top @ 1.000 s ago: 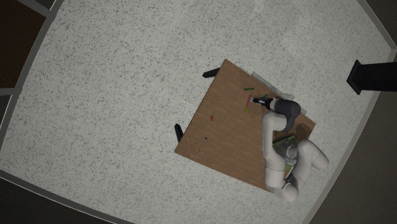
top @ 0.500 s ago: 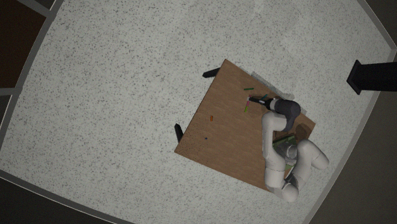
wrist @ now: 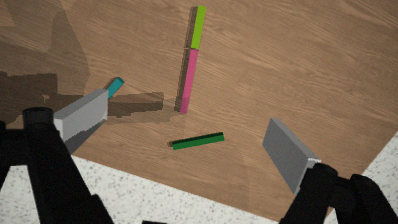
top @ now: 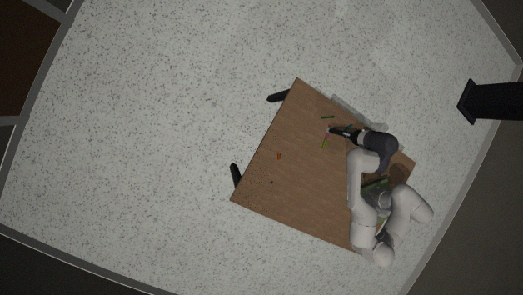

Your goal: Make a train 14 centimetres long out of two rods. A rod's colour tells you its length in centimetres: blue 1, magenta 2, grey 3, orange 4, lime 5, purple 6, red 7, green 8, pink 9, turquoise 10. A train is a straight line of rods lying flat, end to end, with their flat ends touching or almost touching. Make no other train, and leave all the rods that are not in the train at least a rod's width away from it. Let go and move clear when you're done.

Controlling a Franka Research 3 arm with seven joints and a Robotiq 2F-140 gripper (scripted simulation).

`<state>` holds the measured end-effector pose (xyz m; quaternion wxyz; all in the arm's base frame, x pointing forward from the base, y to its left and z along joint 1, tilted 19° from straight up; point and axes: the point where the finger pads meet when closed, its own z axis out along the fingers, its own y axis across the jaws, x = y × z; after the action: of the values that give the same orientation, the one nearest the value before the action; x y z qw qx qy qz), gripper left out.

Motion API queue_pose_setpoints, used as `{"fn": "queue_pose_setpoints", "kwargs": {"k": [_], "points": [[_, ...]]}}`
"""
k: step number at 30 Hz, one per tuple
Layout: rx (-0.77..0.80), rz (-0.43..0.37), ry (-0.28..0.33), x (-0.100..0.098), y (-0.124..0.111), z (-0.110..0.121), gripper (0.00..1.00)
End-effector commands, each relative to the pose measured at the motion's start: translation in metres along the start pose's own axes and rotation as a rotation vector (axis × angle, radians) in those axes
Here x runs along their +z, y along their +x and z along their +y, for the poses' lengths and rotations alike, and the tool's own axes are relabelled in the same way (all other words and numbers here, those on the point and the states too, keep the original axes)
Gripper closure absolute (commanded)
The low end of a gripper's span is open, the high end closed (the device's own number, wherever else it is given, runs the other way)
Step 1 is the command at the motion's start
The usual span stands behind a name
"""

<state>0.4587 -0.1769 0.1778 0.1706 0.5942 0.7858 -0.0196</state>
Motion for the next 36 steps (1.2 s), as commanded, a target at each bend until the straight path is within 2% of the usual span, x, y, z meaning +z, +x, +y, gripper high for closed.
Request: {"fn": "queue_pose_setpoints", "kwargs": {"k": [1, 4, 11, 16, 36], "points": [[0.005, 0.007, 0.005, -0.011, 0.002, -0.002, 0.0], [0.005, 0.007, 0.005, -0.015, 0.002, -0.002, 0.0], [0.005, 0.007, 0.005, -0.046, 0.002, -0.002, 0.0], [0.005, 0.007, 0.005, -0.061, 0.002, -0.002, 0.0], [0.005, 0.007, 0.005, -0.064, 0.002, -0.002, 0.0]]}}
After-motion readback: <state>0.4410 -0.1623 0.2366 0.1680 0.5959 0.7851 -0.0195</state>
